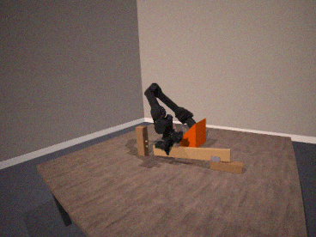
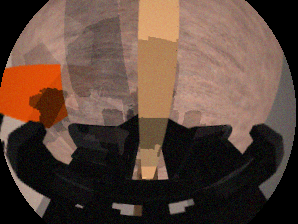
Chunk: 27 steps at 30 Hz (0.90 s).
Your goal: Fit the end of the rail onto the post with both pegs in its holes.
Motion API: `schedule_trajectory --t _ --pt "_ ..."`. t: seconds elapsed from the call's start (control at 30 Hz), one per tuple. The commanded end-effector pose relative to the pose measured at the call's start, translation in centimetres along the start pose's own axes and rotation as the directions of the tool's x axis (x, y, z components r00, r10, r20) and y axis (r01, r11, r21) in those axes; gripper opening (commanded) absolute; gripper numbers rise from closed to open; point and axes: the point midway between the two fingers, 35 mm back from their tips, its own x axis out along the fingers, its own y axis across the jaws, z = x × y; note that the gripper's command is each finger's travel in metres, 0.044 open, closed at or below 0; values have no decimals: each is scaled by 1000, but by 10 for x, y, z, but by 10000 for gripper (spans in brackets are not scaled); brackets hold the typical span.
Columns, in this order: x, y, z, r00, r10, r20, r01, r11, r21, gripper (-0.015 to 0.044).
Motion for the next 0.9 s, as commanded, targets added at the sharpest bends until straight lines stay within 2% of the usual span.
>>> schedule_trajectory --t 0.0,0.87 --pt "-6 -3 2 1000 -12 8 12 1000 0 0" --pt "-19 -4 2 1000 -12 9 12 1000 0 0"
